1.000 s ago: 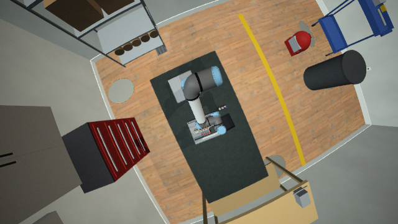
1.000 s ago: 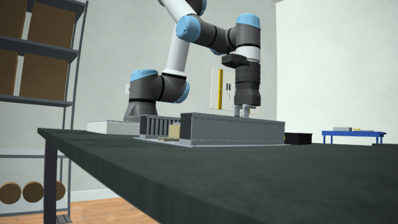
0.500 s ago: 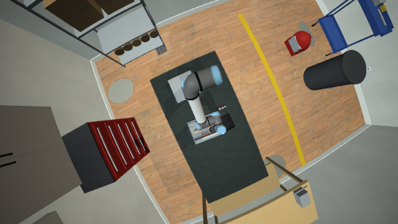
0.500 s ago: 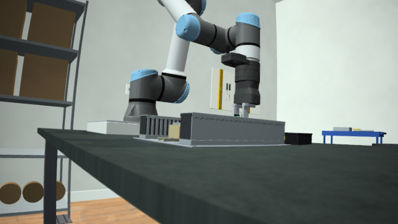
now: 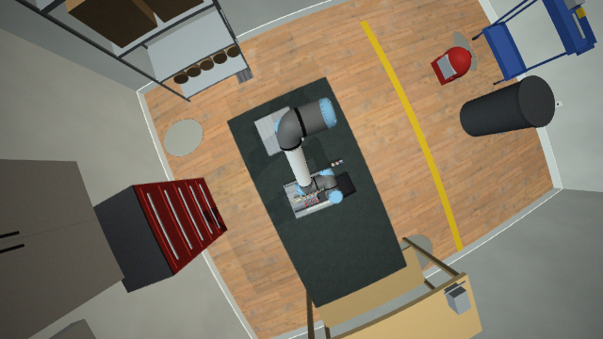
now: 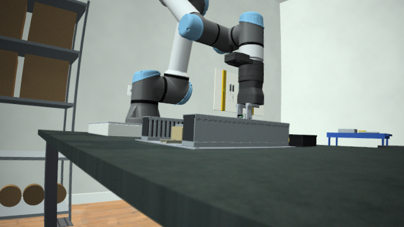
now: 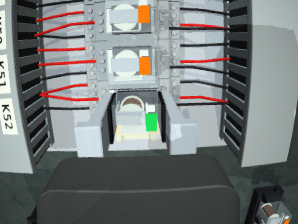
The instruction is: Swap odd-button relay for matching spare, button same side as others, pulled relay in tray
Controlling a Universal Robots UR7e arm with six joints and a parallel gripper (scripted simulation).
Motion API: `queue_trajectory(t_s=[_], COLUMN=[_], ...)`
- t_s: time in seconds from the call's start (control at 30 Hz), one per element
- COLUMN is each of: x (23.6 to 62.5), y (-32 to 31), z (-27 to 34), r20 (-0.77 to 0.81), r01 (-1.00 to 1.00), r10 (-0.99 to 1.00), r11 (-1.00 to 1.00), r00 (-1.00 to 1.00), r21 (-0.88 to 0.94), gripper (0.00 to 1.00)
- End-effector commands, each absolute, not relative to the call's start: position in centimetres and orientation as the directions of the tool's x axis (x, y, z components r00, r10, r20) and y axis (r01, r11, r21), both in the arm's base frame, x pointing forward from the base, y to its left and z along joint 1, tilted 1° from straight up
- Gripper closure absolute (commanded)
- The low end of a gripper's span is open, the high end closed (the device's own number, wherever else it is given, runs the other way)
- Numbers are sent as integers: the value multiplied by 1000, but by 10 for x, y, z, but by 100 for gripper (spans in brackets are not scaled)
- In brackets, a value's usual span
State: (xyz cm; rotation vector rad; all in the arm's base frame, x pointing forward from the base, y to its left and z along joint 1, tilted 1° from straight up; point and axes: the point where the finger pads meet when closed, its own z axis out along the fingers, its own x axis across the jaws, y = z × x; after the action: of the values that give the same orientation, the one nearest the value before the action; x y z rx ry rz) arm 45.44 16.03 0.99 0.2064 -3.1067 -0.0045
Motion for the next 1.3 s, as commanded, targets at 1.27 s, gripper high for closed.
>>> queue_trajectory(t_s=[1.27], x=[458], y=[161], z=[27], r20=[22], r01=[-131], r10=[-132], r11=[991], r00=[-991], r21=[5], gripper=[100])
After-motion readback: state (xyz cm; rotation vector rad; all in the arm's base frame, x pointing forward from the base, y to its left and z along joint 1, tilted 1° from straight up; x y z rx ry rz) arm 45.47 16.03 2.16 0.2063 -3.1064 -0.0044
